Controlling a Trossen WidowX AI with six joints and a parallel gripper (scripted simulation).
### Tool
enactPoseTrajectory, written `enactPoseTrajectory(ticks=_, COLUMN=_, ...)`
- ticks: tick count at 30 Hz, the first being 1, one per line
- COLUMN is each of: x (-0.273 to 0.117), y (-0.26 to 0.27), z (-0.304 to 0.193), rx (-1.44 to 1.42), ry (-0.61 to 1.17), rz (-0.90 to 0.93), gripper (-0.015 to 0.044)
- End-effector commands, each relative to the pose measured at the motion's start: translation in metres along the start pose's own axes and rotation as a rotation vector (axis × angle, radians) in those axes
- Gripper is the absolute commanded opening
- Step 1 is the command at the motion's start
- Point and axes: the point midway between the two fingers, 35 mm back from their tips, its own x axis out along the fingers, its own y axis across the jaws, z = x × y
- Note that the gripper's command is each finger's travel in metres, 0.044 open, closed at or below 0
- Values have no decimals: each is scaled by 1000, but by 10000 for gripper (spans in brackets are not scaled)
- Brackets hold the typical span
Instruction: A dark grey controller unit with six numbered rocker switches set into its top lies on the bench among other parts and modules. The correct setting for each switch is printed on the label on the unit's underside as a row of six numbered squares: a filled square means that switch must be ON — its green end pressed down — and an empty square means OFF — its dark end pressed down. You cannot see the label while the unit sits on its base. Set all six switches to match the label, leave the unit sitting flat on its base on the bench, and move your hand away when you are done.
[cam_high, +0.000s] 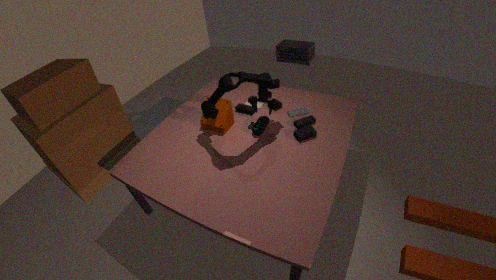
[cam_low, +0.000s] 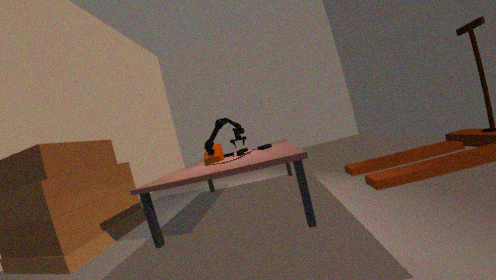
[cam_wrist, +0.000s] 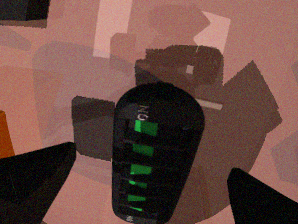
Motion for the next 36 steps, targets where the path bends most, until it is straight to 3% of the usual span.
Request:
enactPoseTrajectory(ticks=1, x=6, y=0, z=2, rx=-1, ry=2, rz=-2, gripper=440)
enactPoseTrajectory(ticks=31, x=51, y=-1, z=9, rx=-1, ry=3, rz=-2, gripper=440)
enactPoseTrajectory(ticks=36, x=51, y=-1, z=9, rx=-1, ry=3, rz=-2, gripper=328)
